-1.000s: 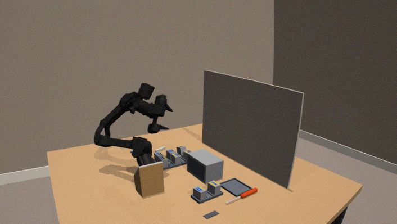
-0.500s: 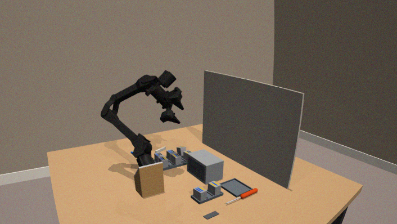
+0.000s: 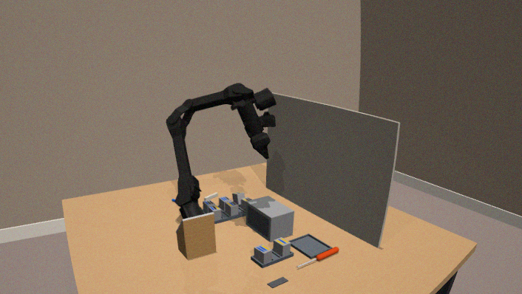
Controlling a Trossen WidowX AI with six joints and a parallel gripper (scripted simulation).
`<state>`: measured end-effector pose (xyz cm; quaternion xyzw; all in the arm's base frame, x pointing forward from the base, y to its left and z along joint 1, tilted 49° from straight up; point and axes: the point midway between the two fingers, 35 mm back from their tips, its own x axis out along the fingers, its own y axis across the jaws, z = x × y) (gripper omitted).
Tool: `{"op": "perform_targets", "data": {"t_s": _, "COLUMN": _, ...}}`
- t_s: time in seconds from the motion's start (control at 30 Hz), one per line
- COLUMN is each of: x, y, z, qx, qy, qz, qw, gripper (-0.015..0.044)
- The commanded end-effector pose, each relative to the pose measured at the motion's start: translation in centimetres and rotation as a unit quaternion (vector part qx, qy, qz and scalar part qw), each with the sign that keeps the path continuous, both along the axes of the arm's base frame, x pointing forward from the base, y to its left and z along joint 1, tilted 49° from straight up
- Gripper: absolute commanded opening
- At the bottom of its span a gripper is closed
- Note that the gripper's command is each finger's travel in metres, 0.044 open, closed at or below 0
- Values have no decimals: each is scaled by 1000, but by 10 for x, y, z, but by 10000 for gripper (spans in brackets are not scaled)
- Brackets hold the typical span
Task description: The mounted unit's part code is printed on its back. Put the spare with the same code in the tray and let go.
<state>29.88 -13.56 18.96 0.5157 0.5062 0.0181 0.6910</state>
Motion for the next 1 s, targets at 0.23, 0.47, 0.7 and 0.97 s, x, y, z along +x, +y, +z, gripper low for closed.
{"op": "perform_targets", "data": {"t_s": 0.23, "x": 55, "y": -25, "z": -101, "qx": -38, "qy": -44, "qz": 284, "qw": 957, "gripper": 440}}
{"op": "perform_targets", "data": {"t_s": 0.47, "x": 56, "y": -25, "z": -106, "qx": -38, "qy": -48, "qz": 298, "qw": 952, "gripper": 440}}
{"op": "perform_targets", "data": {"t_s": 0.7, "x": 56, "y": -25, "z": -106, "qx": -38, "qy": -48, "qz": 298, "qw": 952, "gripper": 440}}
{"op": "perform_targets", "data": {"t_s": 0.97, "x": 56, "y": -25, "z": -106, "qx": -38, "qy": -48, "qz": 298, "qw": 952, "gripper": 440}}
